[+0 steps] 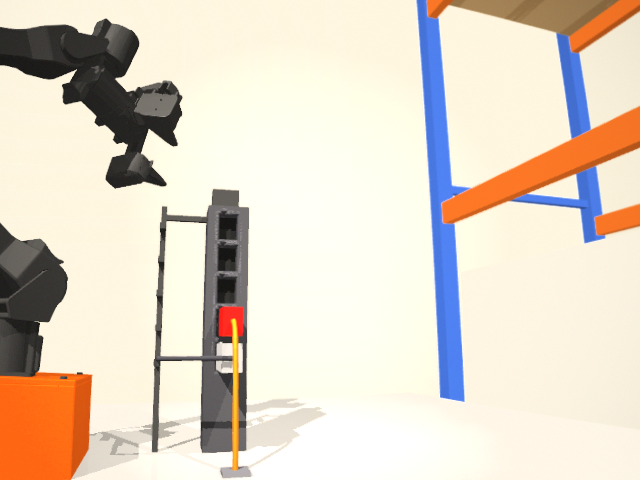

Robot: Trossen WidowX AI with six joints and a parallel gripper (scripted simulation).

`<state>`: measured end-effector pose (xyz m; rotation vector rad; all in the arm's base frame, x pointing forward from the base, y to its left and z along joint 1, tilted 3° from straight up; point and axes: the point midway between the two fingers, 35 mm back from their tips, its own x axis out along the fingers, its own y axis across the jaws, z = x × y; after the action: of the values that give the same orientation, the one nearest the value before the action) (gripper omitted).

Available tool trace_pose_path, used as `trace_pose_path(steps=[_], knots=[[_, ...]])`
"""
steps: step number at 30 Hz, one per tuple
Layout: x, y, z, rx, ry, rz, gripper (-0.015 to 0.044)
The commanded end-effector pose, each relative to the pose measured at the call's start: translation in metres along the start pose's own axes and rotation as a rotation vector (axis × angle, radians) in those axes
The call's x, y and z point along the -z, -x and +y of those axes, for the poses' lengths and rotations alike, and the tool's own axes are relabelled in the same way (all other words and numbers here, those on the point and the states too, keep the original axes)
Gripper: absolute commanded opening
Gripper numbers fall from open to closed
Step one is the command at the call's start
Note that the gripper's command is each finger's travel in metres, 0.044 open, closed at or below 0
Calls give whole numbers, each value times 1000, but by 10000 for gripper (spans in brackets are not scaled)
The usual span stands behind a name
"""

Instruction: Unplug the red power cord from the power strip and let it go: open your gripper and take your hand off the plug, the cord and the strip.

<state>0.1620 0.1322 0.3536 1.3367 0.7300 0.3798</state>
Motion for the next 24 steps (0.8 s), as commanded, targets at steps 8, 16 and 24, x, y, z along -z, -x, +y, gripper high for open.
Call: trace_pose_path(steps=[8, 16, 24], knots=[[-38, -10, -3, 56, 98, -158, 190], [-93, -11, -11, 175, 283, -357, 160], [-152, -6, -45, 392, 278, -488, 160]])
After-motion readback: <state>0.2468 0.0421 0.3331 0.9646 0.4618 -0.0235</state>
